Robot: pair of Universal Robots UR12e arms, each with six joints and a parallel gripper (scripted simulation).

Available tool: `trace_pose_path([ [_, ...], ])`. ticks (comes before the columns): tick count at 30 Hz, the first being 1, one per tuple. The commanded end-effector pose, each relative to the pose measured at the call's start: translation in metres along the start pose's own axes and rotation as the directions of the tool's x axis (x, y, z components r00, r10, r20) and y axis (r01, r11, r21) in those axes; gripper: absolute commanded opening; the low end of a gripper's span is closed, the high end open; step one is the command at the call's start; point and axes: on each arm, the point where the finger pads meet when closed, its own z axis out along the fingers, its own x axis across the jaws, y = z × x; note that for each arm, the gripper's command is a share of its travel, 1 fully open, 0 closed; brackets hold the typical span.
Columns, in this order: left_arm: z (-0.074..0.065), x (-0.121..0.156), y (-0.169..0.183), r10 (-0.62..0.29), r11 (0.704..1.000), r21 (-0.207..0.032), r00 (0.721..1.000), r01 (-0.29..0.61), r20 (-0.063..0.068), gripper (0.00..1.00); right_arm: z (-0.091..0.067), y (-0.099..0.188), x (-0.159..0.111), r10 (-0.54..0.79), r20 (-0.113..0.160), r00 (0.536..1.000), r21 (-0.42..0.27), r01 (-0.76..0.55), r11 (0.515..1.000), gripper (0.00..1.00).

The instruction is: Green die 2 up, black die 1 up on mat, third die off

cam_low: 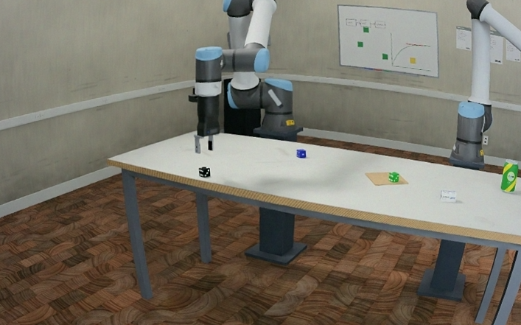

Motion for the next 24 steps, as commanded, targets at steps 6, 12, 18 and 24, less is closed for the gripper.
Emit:
trace_pose_path([
  [6, 0.0019, 0.0021, -0.0007, -0.002, 1.0, 0.002, 1.0, 0.002, -0.001, 1.0, -0.0011, -0.0034, -0.0003, -0.025, 0.001, 1.0, -0.002, 0.025, 1.0, 1.0],
  [12, 0.0019, 0.0021, -0.0007, -0.002, 1.0, 0.002, 1.0, 0.002, -0.001, 1.0, -0.0011, -0.0034, -0.0003, -0.025, 0.001, 1.0, -0.002, 0.025, 1.0, 0.87],
  [18, 0.0019, 0.0021, -0.0007, -0.002, 1.0, 0.002, 1.0, 0.002, -0.001, 1.0, -0.0011, -0.0034, -0.0003, -0.025, 0.001, 1.0, -0.002, 0.025, 1.0, 0.87],
  [24, 0.0019, 0.0021, -0.0007, -0.002, 1.0, 0.002, 1.0, 0.002, -0.001, 1.0, -0.001, -0.0034, -0.0003, -0.025, 0.001, 1.0, -0.002, 0.025, 1.0, 0.87],
])
